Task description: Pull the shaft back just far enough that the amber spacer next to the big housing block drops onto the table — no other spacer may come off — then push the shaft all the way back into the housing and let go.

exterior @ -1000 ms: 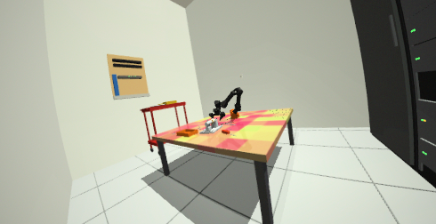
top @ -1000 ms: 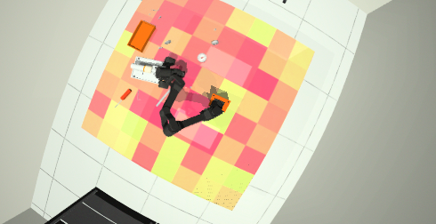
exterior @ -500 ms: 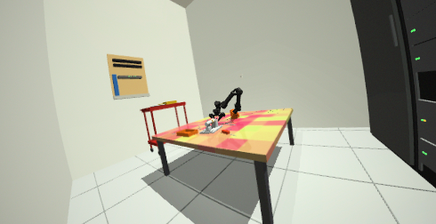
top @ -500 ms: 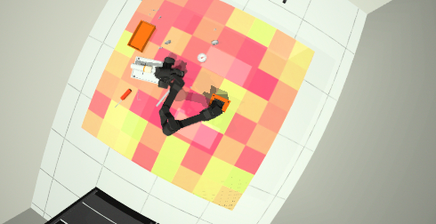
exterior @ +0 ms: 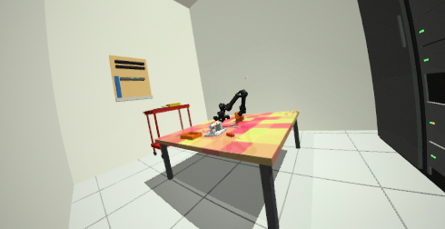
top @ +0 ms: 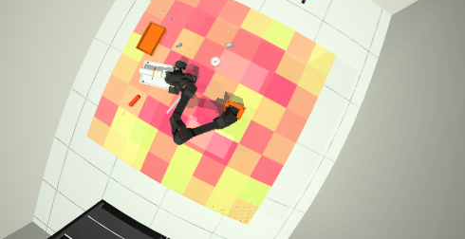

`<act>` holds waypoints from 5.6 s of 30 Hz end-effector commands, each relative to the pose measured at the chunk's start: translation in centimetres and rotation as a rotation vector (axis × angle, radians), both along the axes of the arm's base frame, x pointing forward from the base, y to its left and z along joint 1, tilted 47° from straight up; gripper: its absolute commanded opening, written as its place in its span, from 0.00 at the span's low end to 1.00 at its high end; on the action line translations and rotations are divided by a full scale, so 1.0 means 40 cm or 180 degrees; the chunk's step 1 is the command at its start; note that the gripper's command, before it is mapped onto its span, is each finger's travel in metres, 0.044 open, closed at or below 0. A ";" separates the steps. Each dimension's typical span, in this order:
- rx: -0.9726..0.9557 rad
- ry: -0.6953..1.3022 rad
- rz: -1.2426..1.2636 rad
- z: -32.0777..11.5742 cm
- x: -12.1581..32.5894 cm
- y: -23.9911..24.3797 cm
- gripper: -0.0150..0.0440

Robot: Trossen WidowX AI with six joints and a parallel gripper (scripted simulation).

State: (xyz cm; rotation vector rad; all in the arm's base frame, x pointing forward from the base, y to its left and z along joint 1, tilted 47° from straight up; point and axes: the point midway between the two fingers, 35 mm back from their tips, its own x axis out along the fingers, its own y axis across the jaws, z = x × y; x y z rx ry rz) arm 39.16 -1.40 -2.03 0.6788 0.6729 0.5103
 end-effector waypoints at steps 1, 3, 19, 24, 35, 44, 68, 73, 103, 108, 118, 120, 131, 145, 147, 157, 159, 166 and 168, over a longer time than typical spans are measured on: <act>-0.0002 0.0002 -0.0014 -0.001 -0.006 0.000 0.25; -0.0003 0.0002 -0.0016 -0.001 -0.010 -0.001 0.25; -0.0003 0.0003 -0.0017 -0.004 -0.030 -0.004 0.25; -0.0003 0.0003 -0.0017 -0.004 -0.030 -0.004 0.25; -0.0003 0.0003 -0.0017 -0.005 -0.033 -0.004 0.25; -0.0003 0.0003 -0.0017 -0.005 -0.035 -0.005 0.25; -0.0004 0.0004 -0.0017 -0.006 -0.040 -0.006 0.25; -0.0004 0.0004 -0.0017 -0.006 -0.041 -0.006 0.25; -0.0004 0.0004 -0.0017 -0.007 -0.047 -0.007 0.25; -0.0004 0.0004 -0.0017 -0.007 -0.048 -0.007 0.25; -0.0004 0.0004 -0.0017 -0.007 -0.050 -0.007 0.25; -0.0004 0.0005 -0.0017 -0.008 -0.051 -0.007 0.25; -0.0004 0.0005 -0.0017 -0.008 -0.053 -0.008 0.25; -0.0004 0.0005 -0.0017 -0.008 -0.056 -0.008 0.25; -0.0004 0.0005 -0.0017 -0.008 -0.056 -0.008 0.25; -0.0004 0.0005 -0.0017 -0.009 -0.058 -0.009 0.25; -0.0004 0.0005 -0.0017 -0.009 -0.059 -0.009 0.25; -0.0004 0.0005 -0.0017 -0.009 -0.060 -0.009 0.25; -0.0004 0.0005 -0.0017 -0.009 -0.061 -0.009 0.25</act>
